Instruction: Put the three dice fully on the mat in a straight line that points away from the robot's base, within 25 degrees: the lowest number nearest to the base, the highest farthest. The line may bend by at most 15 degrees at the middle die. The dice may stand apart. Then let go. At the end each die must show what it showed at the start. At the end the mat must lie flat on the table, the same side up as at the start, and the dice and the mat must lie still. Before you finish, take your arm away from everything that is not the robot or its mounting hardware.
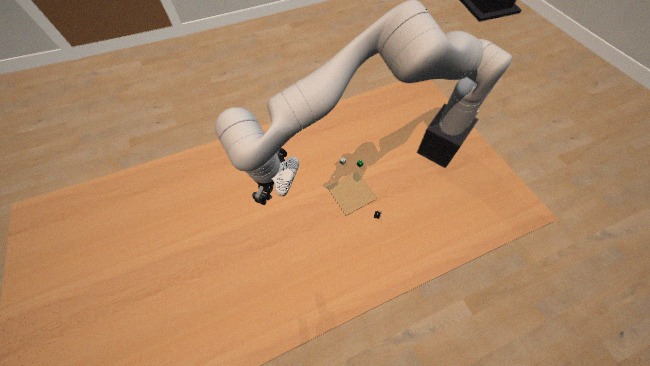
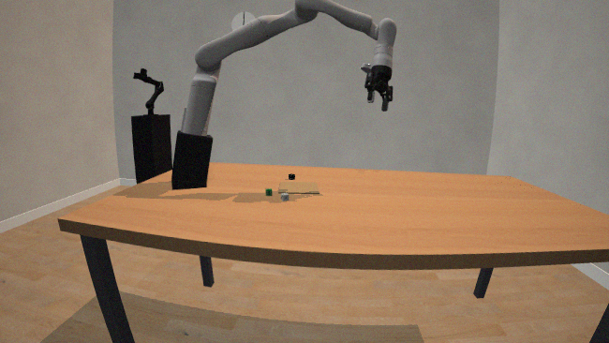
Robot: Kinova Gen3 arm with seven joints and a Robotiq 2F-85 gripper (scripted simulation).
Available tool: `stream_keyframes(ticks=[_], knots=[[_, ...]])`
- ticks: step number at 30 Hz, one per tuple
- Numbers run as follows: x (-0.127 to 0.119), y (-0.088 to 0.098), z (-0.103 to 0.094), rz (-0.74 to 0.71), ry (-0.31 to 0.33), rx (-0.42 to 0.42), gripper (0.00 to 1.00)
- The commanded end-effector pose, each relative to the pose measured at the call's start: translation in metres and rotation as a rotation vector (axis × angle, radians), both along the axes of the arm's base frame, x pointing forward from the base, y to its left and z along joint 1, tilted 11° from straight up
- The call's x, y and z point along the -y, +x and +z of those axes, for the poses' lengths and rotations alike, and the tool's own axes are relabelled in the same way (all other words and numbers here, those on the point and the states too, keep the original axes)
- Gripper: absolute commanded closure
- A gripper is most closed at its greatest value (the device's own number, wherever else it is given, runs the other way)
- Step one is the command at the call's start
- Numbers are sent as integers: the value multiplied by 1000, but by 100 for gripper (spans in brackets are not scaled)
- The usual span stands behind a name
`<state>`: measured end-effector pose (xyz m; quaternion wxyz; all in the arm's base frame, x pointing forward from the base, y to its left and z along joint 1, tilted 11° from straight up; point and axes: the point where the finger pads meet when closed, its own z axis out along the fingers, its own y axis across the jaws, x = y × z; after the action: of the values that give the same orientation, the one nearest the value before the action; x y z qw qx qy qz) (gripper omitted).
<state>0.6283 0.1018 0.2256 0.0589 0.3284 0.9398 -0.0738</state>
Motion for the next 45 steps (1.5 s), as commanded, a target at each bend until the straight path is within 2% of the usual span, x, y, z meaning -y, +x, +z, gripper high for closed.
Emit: stream_keyframes(ticks=[1,12,17,19,25,29,34,36,45], knots=[[0,0,1,0,1,3,0],[12,1,-8,31,12,-2,0],[33,-1,-26,78,28,-14,0],[33,-1,-26,78,28,-14,0],[69,-12,-61,172,62,-31,0],[95,-27,-89,254,91,-38,0],[126,-55,-125,372,128,-36,0],[126,-55,-125,372,128,-36,0],[160,-121,-173,591,173,-3,0]])
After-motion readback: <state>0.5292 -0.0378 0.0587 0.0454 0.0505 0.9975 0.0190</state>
